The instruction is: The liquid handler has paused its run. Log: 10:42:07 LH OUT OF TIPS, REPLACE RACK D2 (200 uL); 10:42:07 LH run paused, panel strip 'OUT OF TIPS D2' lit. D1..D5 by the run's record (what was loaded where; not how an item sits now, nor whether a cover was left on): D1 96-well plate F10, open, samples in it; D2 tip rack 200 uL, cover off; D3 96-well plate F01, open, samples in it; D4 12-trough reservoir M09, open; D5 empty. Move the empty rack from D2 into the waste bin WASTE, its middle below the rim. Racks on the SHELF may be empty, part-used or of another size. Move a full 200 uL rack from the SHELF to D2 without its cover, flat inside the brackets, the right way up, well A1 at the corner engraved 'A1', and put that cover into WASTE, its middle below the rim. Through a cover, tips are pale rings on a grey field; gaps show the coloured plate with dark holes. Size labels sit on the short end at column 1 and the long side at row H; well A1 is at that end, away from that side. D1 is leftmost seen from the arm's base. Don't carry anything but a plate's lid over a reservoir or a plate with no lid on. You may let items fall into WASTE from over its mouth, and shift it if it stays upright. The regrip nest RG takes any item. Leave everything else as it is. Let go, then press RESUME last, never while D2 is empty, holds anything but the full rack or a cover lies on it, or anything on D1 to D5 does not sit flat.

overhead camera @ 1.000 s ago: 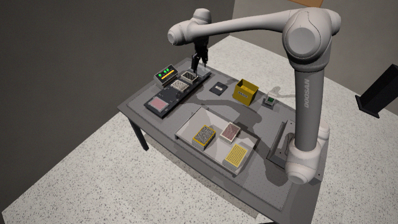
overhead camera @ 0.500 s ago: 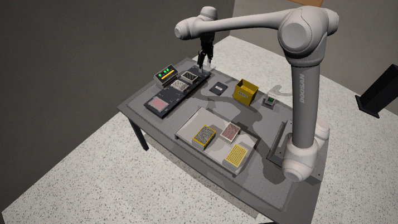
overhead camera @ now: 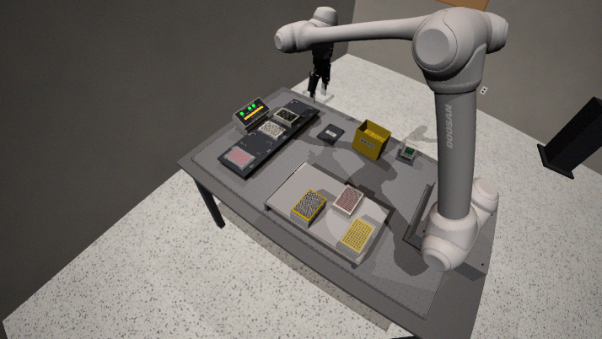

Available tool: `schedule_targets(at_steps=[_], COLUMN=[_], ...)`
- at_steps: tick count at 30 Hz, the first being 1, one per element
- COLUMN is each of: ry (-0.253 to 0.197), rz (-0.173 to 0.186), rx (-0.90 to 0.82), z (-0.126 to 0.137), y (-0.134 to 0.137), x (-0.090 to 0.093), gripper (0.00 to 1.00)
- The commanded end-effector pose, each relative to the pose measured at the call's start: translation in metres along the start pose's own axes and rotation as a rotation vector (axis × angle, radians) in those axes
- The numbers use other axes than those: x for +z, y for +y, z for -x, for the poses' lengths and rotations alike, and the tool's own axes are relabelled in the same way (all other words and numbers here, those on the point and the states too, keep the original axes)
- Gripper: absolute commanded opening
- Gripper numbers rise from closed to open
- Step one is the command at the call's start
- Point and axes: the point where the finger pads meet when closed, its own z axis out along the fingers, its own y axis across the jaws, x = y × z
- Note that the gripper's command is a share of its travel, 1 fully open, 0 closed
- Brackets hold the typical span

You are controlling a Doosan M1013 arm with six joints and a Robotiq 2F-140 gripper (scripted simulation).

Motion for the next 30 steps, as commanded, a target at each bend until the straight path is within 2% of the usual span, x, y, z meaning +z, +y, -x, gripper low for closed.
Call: schedule_targets(at_steps=[1, 15, 22, 30], ry=[0.000, 0.000, 0.000, 0.000], rz=[-0.001, -0.001, -0.001, -0.001], rx=[0.001, 0.001, 0.001, 0.001], z=[0.000, -0.004, -0.005, 0.035], y=[0.007, 0.077, 0.093, 0.095], x=[0.000, 0.000, 0.000, 0.000], gripper=[0.00, 0.00, 0.00, 0.00])
